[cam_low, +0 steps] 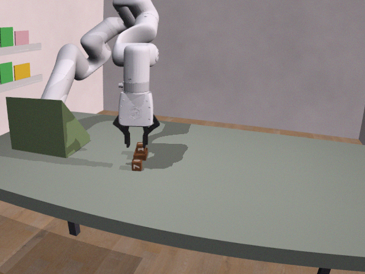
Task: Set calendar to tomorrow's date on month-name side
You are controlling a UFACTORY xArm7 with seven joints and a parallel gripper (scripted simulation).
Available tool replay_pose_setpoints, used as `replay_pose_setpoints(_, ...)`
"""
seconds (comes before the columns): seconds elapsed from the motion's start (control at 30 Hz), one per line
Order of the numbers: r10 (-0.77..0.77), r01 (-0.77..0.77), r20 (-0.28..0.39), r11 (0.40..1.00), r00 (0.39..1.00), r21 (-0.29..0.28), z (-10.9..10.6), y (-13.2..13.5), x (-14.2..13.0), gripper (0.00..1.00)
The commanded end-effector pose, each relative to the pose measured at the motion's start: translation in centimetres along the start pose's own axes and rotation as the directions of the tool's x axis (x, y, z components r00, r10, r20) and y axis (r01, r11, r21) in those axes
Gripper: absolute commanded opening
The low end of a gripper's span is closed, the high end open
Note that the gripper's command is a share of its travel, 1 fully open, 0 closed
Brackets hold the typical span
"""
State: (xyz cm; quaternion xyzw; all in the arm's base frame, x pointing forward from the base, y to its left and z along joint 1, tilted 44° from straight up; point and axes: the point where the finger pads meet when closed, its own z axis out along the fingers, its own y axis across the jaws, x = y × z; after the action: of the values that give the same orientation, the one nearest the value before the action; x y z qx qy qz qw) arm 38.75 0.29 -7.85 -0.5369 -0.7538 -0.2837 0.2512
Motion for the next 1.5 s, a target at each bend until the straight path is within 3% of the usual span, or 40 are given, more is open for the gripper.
replay_pose_setpoints(0.0,0.000,0.000,0.004,1.000,1.000,-0.003,0.5,0.1,-0.1,0.47)
replay_pose_setpoints(0.77,0.000,0.000,0.004,1.000,1.000,-0.003,3.4,0.1,-0.1,0.47)
replay_pose_setpoints(1.47,0.000,0.000,0.004,1.000,1.000,-0.003,3.8,0.1,-0.1,0.47)
